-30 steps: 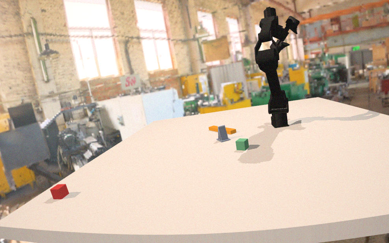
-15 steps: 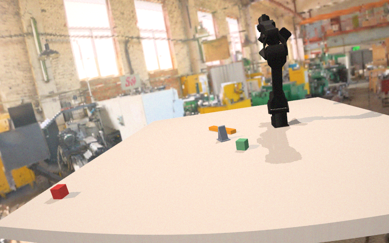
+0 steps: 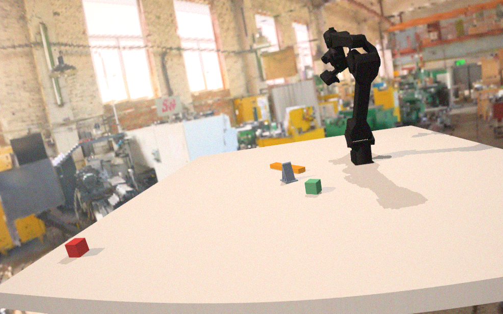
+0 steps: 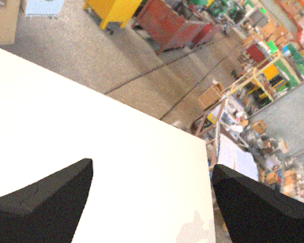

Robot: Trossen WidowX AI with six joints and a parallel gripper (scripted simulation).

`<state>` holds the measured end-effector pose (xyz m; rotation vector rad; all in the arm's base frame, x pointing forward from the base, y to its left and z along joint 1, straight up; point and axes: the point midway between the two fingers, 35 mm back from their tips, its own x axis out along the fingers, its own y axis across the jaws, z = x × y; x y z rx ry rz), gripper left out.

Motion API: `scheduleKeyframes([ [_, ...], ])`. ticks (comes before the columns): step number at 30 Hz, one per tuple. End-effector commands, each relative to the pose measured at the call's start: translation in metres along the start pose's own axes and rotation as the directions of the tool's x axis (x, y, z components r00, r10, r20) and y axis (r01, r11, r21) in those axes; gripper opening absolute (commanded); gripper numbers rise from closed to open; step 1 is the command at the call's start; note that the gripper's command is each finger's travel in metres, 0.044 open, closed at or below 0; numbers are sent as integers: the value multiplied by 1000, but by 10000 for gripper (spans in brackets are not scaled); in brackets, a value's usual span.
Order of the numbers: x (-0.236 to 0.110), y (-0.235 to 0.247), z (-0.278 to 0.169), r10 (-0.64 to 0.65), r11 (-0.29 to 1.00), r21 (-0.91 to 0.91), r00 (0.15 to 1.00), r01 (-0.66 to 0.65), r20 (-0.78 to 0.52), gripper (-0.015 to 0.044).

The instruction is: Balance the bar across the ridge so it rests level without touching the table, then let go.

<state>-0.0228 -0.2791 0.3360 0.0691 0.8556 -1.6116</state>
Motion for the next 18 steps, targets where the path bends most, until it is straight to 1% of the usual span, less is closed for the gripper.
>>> scheduleKeyframes([
  [1,4,27,1,94,996,-12,996,-94,-5,315],
  [18,1,121,1,368,929,-8,928,-369,-63,315],
])
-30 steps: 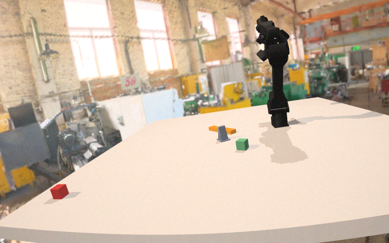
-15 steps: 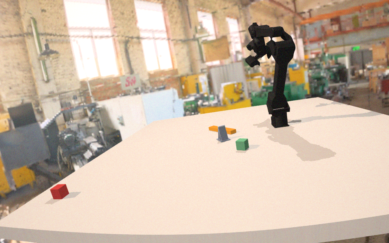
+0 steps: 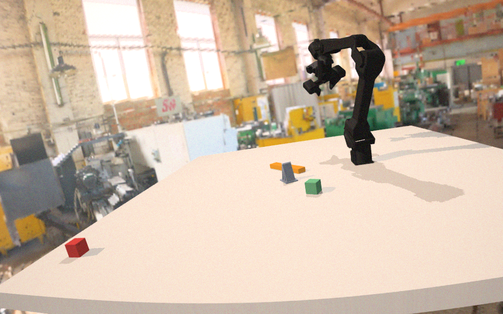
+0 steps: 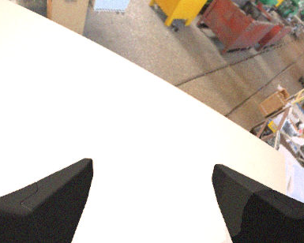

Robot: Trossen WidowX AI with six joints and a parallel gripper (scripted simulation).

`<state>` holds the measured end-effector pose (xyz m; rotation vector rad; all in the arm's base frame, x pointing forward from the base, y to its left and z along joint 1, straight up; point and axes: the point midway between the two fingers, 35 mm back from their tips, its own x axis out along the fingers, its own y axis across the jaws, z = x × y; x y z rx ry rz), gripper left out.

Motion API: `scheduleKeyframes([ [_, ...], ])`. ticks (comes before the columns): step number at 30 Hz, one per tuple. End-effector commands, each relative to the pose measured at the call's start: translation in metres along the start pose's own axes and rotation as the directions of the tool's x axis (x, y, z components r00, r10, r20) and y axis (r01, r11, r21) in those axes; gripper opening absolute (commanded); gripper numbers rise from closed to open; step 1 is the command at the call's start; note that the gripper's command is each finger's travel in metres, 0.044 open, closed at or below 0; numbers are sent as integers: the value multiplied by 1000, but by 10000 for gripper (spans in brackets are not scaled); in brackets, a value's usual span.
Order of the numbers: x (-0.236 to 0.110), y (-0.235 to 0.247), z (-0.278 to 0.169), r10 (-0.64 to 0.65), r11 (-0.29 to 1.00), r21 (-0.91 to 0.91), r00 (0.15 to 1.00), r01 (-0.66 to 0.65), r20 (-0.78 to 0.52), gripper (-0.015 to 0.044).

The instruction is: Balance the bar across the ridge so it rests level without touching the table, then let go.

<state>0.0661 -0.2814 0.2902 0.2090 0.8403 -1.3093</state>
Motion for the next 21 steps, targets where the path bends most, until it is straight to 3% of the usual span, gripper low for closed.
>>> scheduleKeyframes([
  [1,6,26,-4,77,997,4,997,-77,-31,315],
  [21,8,133,-27,321,946,21,929,-323,-185,315],
])
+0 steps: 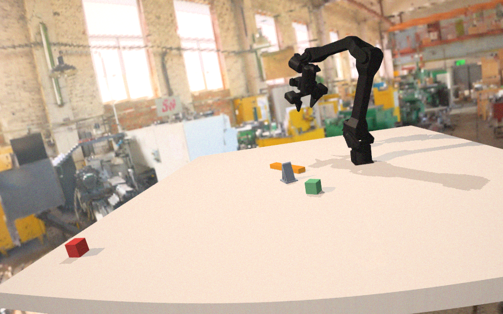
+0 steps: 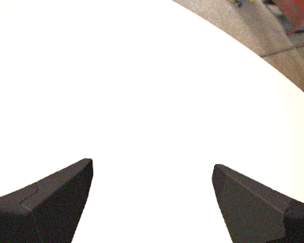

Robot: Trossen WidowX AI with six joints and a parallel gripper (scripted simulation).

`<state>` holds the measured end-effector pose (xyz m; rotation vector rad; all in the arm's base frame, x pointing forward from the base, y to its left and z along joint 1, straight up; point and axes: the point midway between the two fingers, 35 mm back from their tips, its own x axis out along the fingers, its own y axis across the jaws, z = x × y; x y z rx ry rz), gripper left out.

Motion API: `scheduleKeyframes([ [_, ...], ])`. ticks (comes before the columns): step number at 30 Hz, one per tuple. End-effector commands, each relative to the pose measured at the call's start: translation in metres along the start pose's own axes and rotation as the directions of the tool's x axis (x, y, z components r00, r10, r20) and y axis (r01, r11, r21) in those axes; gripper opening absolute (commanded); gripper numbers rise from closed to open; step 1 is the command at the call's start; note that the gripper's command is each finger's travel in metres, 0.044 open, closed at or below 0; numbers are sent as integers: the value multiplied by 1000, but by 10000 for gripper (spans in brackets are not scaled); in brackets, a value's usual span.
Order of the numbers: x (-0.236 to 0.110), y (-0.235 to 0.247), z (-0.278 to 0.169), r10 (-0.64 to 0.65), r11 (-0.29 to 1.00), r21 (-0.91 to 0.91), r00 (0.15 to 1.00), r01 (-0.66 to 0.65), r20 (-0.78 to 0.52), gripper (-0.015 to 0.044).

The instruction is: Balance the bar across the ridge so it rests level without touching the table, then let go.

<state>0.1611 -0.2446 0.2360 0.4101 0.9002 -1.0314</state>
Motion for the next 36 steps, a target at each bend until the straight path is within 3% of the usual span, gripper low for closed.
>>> scheduleKeyframes([
  [1,7,24,-10,53,999,-2,997,-53,-52,315],
  [19,14,108,-56,180,982,-11,952,-188,-246,315],
  [36,6,169,-117,196,972,-32,879,-233,-435,315],
])
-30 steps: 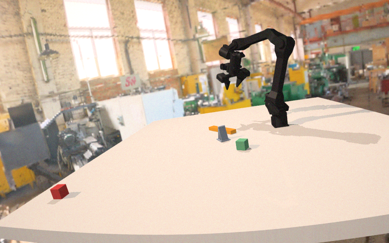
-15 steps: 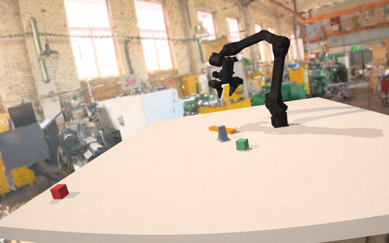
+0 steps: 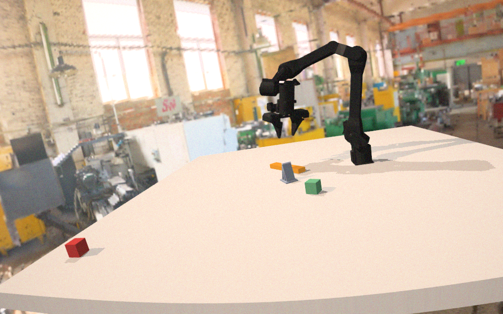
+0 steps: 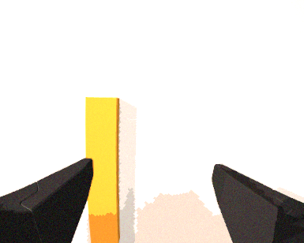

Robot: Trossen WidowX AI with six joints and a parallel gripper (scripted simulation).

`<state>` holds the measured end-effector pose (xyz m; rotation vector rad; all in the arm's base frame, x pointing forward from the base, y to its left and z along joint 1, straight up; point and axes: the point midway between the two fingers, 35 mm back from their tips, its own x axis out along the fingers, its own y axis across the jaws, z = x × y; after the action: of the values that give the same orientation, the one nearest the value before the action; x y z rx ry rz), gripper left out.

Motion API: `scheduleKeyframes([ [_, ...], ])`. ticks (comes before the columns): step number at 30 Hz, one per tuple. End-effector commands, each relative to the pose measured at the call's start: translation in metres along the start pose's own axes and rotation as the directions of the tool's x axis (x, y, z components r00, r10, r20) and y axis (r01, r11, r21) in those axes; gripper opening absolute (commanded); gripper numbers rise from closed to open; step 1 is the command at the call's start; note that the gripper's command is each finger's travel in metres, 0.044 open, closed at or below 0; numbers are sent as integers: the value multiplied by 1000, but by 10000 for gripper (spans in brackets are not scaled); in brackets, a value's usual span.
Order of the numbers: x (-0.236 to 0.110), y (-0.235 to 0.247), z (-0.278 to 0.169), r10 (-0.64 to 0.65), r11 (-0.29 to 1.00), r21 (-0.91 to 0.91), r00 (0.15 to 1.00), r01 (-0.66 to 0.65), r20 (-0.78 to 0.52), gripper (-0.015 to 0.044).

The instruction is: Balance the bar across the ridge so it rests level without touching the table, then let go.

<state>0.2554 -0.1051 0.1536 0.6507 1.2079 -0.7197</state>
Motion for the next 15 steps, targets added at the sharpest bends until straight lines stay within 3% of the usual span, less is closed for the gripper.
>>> scheduleKeyframes([
  [1,8,15,-18,-1,1000,-7,998,1,-63,315],
  [15,23,51,-73,-45,998,-41,976,37,-212,315],
])
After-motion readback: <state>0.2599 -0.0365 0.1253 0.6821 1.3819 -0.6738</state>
